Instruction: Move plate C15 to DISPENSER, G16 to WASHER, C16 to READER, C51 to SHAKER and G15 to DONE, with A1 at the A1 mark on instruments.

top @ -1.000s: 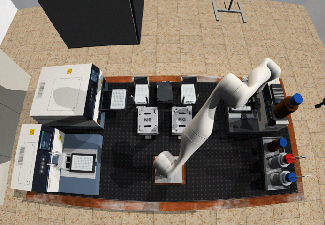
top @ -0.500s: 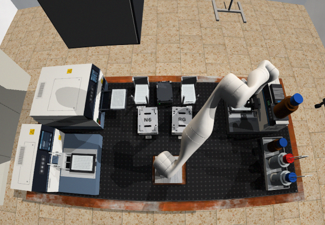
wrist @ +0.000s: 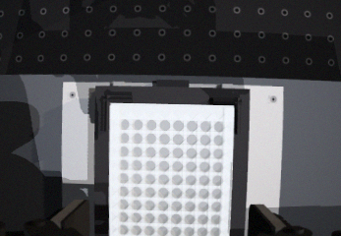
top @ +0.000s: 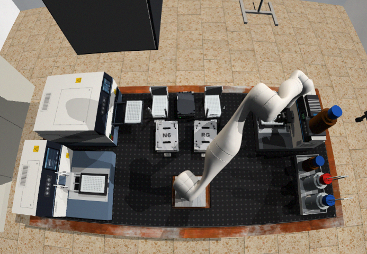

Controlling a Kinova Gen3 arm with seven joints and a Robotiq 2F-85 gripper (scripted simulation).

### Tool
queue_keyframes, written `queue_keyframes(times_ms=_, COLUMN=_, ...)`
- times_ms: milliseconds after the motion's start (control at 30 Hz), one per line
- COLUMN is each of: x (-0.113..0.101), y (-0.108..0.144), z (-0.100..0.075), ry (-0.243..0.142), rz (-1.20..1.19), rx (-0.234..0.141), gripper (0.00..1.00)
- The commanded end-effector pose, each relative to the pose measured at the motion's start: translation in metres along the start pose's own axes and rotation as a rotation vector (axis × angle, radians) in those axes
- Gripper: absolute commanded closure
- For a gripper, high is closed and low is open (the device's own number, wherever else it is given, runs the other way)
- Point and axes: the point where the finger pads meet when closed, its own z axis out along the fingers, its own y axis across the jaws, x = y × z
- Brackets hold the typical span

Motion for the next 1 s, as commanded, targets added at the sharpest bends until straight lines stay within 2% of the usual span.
queue_keyframes(times_ms=0, x=0.000, y=0.000, z=0.003, ry=-0.002, rz=0.000, rx=-0.002, gripper=0.00)
queue_keyframes(times_ms=300, x=0.000, y=0.000, z=0.014, ry=-0.002, rz=0.000, rx=-0.002, gripper=0.00)
queue_keyframes(times_ms=967, x=0.000, y=0.000, z=0.014, ry=-0.002, rz=0.000, rx=-0.002, gripper=0.00)
